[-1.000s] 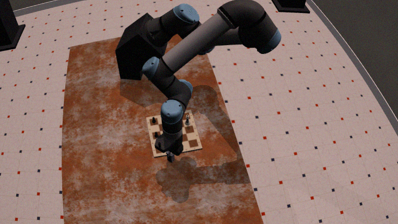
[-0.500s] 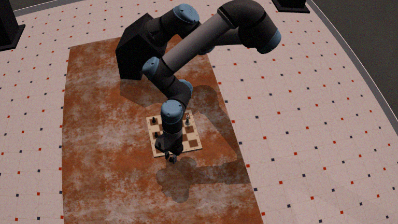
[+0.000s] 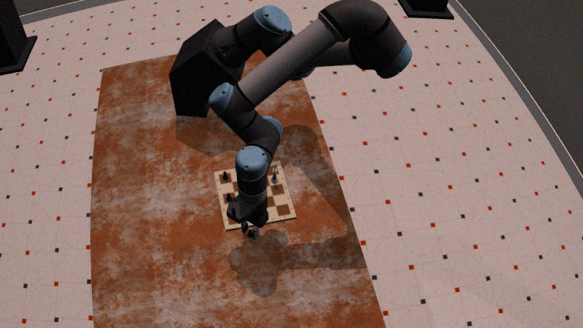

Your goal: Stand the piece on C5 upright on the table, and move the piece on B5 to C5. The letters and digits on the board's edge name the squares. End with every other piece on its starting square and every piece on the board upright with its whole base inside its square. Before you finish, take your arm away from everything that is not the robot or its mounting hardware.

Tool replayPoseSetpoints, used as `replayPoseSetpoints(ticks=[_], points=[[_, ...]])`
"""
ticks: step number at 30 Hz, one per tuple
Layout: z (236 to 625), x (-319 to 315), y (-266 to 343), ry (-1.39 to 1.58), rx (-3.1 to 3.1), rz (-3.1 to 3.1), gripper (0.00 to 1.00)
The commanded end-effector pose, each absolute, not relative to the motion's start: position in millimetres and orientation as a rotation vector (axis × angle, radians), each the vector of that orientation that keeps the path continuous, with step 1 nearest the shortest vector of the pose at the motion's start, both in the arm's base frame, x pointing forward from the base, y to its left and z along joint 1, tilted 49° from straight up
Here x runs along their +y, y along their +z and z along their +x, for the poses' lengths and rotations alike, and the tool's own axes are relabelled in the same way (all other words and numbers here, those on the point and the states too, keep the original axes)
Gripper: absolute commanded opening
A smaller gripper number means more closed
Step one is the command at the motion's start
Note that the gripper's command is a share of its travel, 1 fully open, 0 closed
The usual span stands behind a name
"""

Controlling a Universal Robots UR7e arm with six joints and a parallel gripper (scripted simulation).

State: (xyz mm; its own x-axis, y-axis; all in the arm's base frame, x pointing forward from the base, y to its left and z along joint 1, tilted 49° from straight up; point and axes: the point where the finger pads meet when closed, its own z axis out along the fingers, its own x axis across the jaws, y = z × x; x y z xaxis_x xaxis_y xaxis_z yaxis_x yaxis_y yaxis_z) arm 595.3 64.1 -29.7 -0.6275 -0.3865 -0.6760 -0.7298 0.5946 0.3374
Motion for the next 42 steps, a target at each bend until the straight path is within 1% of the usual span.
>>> replayPoseSetpoints(ticks=[1,18,27,28,42], points=[[593.1,56.5,-22.7,0.822,2.274,-0.882,0.68],[573.7,6.4,23.8,0.822,2.274,-0.882,0.68],[571.5,1.0,28.9,0.822,2.274,-0.882,0.68],[571.5,1.0,28.9,0.822,2.274,-0.882,1.0],[571.5,1.0,28.9,0.822,2.274,-0.882,1.0]])
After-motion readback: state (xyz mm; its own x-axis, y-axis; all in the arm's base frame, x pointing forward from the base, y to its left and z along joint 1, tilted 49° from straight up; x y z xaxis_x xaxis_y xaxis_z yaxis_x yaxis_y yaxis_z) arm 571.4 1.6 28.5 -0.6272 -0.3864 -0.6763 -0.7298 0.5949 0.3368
